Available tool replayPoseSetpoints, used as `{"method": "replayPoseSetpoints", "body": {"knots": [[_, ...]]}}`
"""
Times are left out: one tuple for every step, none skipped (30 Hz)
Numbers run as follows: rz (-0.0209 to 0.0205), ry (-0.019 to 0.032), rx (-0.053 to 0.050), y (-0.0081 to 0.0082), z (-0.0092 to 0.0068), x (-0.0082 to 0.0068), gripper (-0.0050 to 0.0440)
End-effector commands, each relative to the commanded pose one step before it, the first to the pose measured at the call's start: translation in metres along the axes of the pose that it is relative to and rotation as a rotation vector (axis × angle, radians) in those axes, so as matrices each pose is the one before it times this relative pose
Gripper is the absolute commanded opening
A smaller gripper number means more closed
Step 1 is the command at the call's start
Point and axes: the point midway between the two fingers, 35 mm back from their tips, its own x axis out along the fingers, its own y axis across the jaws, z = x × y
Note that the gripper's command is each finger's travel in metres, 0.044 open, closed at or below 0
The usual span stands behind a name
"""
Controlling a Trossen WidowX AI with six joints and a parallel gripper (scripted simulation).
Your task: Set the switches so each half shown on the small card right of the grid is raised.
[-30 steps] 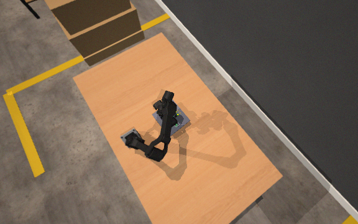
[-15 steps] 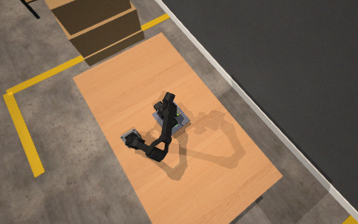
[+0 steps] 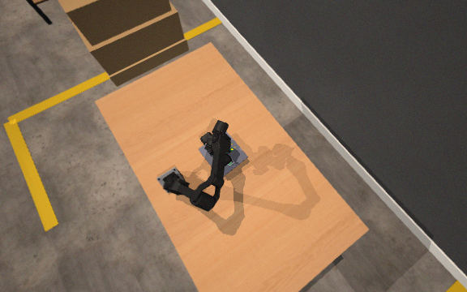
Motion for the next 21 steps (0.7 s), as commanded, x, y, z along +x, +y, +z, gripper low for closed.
{"method": "replayPoseSetpoints", "body": {"knots": [[0.00242, -0.00647, 0.0048, -0.00119, 0.00137, -0.00120, -0.0050], [0.00000, 0.00000, 0.0000, 0.00000, 0.00000, 0.00013, -0.0050], [0.00000, 0.00000, 0.0000, 0.00000, 0.00000, 0.00013, -0.0050], [0.00000, 0.00000, 0.0000, 0.00000, 0.00000, 0.00013, -0.0050], [-0.00230, 0.00359, -0.0038, 0.00010, -0.00096, 0.00132, -0.0050], [-0.00237, 0.00359, -0.0038, 0.00010, -0.00096, 0.00133, -0.0050], [0.00000, 0.00000, 0.0000, 0.00000, 0.00000, 0.00000, -0.0050], [0.00000, 0.00000, 0.0000, 0.00000, 0.00000, 0.00000, -0.0050], [-0.00229, 0.00339, -0.0036, 0.00008, -0.00088, 0.00121, -0.0050], [0.00019, 0.00006, 0.0000, 0.00007, 0.00001, 0.00016, -0.0050], [0.00036, 0.00033, -0.0001, 0.00009, -0.00004, 0.00016, -0.0050], [0.00012, 0.00016, -0.0001, 0.00005, -0.00001, 0.00016, -0.0050], [-0.00018, 0.00006, -0.0001, 0.00001, 0.00000, 0.00016, -0.0050], [-0.00019, 0.00005, -0.0001, 0.00000, 0.00000, 0.00016, -0.0050], [-0.00009, 0.00010, -0.0001, 0.00002, -0.00001, 0.00016, -0.0050], [0.00001, 0.00015, -0.0001, 0.00004, -0.00001, 0.00016, -0.0050], [-0.00001, 0.00014, -0.0001, 0.00003, -0.00001, 0.00016, -0.0050], [-0.00006, 0.00012, -0.0001, 0.00002, -0.00001, 0.00016, -0.0050], [-0.00007, 0.00011, -0.0001, 0.00002, -0.00001, 0.00016, -0.0050], [-0.00001, 0.00003, 0.0000, 0.00001, 0.00000, 0.00014, -0.0050], [0.00004, -0.00005, 0.0001, -0.00001, 0.00001, 0.00012, -0.0050]]}}
